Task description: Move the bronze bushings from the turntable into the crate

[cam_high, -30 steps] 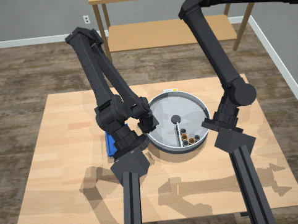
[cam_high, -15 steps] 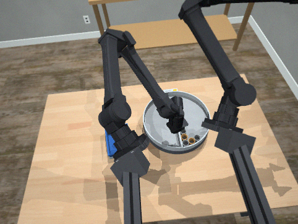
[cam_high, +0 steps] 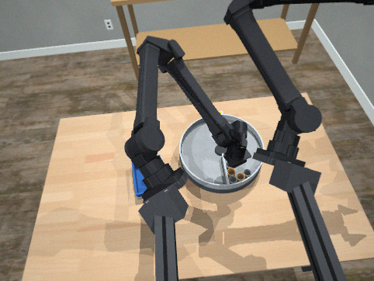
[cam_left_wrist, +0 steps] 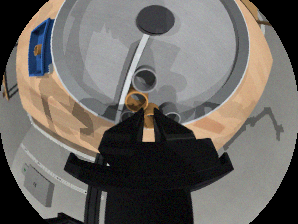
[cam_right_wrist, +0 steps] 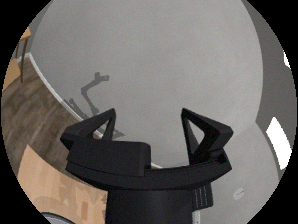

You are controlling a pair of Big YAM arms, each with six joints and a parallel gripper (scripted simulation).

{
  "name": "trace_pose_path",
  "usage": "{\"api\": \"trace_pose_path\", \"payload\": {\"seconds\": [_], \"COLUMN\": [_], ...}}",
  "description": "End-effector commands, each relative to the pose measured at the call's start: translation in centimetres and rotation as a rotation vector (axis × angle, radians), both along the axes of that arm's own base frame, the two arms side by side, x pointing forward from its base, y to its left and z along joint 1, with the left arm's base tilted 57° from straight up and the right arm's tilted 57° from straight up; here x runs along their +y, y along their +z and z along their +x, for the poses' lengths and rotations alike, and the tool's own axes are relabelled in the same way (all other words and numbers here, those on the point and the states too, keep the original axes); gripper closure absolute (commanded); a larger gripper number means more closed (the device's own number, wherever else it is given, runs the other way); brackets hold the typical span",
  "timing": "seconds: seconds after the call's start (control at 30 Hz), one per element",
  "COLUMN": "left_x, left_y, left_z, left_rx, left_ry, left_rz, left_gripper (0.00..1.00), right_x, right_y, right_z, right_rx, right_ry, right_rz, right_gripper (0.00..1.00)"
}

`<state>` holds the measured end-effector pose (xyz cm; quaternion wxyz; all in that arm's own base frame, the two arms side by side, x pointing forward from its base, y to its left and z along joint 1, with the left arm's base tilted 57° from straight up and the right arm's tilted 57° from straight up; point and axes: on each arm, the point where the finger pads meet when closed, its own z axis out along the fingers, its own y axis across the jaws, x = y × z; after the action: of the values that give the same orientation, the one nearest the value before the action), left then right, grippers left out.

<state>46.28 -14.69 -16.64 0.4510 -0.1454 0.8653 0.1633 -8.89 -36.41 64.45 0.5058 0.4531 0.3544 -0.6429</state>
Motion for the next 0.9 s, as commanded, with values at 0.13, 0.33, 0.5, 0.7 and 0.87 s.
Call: {"api": "trace_pose_path", "payload": {"seconds": [0.13,0.33,0.5,0.7,0.87], "left_x": [-0.2,1.2,1.0,1.0,1.0], "left_y": [-0.9,-0.9,-0.9,-0.9,-0.9], "left_z": [-1.3,-0.8,-0.9,-0.9,-0.9], "left_rx": [0.011,0.013,0.013,0.013,0.013], "left_ry": [-0.002,0.026,0.022,0.022,0.022], "left_rz": [0.000,0.003,0.004,0.004,0.004], "left_gripper": [0.85,0.85,0.85,0.85,0.85], "right_x": [1.6,1.6,1.6,1.6,1.6], "right_y": [3.0,3.0,3.0,3.0,3.0], "right_z": [-0.3,-0.3,-0.3,-0.3,-0.3], "right_rx": [0.016,0.016,0.016,0.016,0.016], "right_ry": [-0.018,-0.018,-0.018,-0.018,-0.018], "right_rz": [-0.051,-0.051,-0.051,-0.051,-0.051], "right_gripper": [0.00,0.00,0.00,0.00,0.00]}}
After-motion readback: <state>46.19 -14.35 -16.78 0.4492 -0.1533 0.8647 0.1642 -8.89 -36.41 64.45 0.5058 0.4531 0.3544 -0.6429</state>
